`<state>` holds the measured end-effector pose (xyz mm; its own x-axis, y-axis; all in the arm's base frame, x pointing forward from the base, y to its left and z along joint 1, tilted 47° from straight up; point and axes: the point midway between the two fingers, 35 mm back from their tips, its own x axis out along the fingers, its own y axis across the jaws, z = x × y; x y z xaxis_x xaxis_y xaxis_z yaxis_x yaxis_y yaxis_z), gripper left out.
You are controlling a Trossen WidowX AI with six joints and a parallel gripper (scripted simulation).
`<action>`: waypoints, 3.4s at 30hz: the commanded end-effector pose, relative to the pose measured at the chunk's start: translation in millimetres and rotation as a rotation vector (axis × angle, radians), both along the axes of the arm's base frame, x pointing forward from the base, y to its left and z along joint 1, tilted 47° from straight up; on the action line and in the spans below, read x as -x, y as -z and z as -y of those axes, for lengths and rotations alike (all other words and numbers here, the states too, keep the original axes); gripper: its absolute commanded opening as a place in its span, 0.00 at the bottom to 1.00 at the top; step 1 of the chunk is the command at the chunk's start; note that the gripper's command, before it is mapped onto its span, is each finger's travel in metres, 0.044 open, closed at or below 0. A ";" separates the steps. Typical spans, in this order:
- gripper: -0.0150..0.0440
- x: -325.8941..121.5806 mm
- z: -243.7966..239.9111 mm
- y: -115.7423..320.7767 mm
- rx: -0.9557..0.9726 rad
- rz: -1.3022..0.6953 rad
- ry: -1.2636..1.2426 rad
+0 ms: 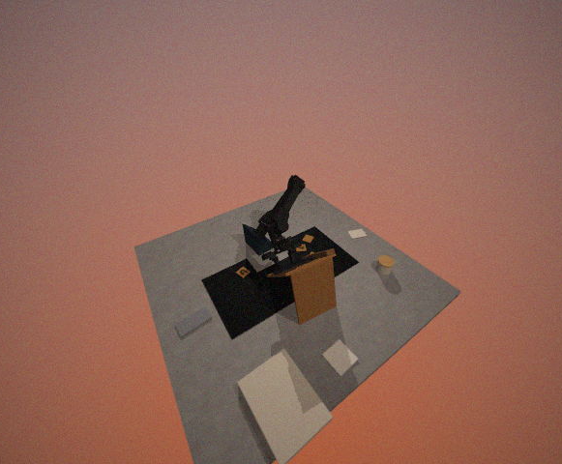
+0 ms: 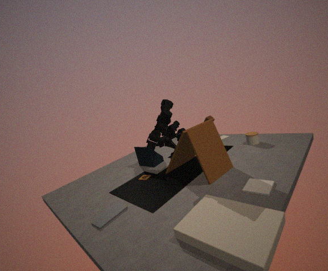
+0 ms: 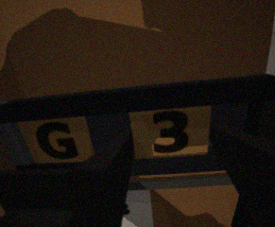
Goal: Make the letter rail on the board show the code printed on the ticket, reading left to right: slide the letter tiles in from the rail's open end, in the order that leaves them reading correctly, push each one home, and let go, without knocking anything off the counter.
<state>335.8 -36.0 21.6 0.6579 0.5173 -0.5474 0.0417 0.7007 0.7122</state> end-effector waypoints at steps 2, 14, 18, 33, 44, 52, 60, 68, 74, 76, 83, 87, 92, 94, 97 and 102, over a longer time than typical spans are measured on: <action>0.25 0.0 -2.9 -2.9 0.002 -0.003 0.003; 0.25 -0.1 -8.3 -8.0 0.001 -0.003 0.003; 0.25 -0.1 -10.1 -9.7 0.001 -0.003 0.003; 0.25 -0.5 -16.8 -16.5 0.000 -0.003 0.003; 0.43 -0.8 -17.4 -17.0 -0.001 0.000 -0.001; 0.75 2.9 -14.6 -20.5 0.001 -0.003 0.003; 0.75 6.8 -11.0 -24.7 0.001 -0.004 0.003; 0.75 10.0 -8.4 -27.0 0.001 -0.004 0.003; 0.75 12.8 -5.6 -27.7 0.001 -0.004 0.003; 0.75 13.6 -4.8 -28.0 0.001 -0.004 0.003; 0.75 16.4 -2.2 -29.3 0.001 -0.005 0.003; 0.75 18.0 -0.8 -30.1 0.001 -0.005 0.003; 0.75 19.9 0.8 -31.2 0.002 -0.005 0.003; 0.75 20.6 1.4 -31.7 0.002 -0.005 0.003; 0.75 21.7 2.3 -32.4 0.002 -0.005 0.003; 0.75 23.3 3.5 -33.7 0.002 -0.005 0.003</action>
<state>313.8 -38.8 52.9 0.6553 0.5116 -0.5557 0.0539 0.7021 0.7100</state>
